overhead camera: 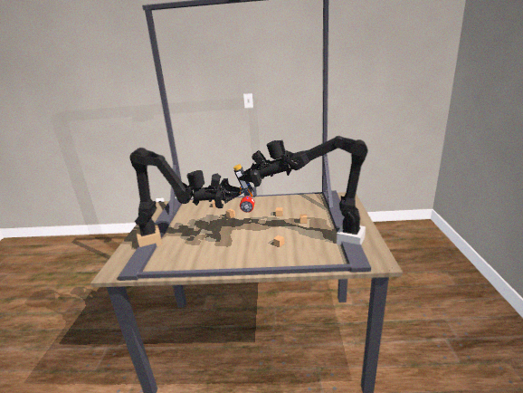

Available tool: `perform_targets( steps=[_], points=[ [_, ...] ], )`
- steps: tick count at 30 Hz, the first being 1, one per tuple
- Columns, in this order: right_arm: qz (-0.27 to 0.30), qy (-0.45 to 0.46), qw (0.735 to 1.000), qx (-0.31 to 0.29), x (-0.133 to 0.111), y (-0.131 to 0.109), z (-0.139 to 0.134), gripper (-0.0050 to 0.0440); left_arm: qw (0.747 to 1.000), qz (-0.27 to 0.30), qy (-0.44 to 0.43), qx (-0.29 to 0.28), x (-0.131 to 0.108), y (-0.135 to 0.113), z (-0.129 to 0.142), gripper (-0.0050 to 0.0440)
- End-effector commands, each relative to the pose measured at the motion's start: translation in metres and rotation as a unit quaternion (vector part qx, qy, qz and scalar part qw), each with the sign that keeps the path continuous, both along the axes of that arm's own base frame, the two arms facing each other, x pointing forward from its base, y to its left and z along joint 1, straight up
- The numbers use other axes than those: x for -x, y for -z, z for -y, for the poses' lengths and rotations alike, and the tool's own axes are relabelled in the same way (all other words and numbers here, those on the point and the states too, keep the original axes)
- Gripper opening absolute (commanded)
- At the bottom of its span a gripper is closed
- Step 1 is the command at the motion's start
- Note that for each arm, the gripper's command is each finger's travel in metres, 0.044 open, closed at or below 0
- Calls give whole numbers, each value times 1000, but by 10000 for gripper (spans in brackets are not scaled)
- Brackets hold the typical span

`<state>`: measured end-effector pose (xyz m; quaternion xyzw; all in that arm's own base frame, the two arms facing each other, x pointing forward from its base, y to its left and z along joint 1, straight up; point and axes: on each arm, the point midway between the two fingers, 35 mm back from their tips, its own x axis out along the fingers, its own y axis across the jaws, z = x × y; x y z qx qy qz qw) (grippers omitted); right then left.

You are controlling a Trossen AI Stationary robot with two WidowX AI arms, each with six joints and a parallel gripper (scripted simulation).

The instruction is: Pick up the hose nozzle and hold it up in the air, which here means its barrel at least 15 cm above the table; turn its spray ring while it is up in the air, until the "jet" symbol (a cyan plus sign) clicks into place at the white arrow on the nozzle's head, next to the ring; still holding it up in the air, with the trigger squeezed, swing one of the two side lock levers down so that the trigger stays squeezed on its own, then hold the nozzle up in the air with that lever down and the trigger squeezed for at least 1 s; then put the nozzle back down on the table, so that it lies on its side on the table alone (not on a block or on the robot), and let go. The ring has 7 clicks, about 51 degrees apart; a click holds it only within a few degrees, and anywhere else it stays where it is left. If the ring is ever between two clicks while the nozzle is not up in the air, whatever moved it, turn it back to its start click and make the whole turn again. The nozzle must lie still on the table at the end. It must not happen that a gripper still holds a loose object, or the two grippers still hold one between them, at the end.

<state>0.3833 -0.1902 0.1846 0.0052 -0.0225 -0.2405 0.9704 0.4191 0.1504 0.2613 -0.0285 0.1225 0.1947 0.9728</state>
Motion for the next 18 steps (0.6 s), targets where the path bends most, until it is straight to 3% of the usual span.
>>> perform_targets(
  steps=[1,18],
  points=[
    [19,-1,1000,11,-1,-16,-1,173,1000,15,-4,-10,2,-14,-2,170],
    [19,-1,1000,11,8,-16,-6,173,1000,15,-4,-10,2,-14,-2,170]
  ],
)
